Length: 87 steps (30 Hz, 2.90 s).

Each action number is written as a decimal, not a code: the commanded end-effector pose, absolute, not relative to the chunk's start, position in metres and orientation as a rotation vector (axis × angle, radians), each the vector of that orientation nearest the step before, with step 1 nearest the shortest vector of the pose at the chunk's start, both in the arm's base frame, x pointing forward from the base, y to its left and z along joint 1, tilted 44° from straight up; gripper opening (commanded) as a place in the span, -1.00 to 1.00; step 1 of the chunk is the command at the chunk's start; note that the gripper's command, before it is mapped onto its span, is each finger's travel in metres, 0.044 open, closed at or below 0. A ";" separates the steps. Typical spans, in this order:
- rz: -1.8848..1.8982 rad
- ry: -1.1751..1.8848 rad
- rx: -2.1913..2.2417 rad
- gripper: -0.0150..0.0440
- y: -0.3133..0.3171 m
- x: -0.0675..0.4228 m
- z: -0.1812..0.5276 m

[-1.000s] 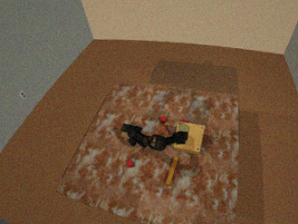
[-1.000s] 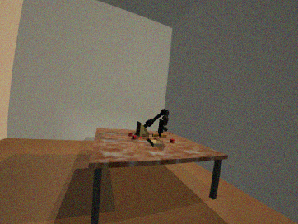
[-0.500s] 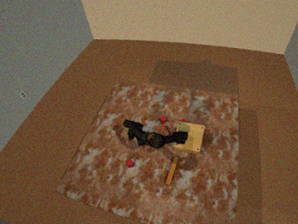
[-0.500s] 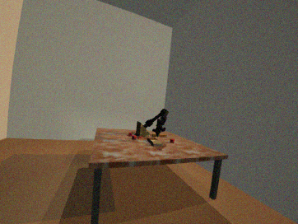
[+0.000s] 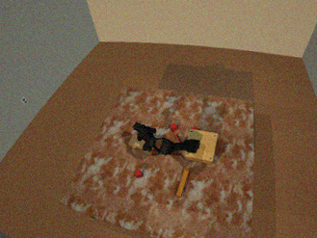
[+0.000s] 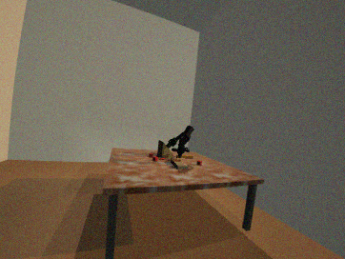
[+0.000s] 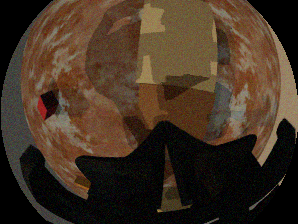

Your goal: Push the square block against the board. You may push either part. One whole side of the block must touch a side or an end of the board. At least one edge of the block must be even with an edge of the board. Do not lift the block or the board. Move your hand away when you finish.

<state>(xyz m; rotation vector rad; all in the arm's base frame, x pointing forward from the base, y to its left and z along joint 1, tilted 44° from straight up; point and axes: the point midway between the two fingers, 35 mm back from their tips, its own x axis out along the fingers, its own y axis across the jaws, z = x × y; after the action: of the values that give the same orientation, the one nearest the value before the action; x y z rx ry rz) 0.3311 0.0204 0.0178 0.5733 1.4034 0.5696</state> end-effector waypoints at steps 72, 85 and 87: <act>-0.866 1.651 1.908 -0.49 -0.005 0.305 -0.085; -0.866 1.652 1.908 -0.49 0.005 0.308 -0.075; -0.866 1.651 1.908 -0.49 0.004 0.308 -0.076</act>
<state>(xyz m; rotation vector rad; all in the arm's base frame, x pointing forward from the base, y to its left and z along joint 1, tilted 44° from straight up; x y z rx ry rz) 0.3061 0.0026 -0.0788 1.9032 1.6546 -0.8718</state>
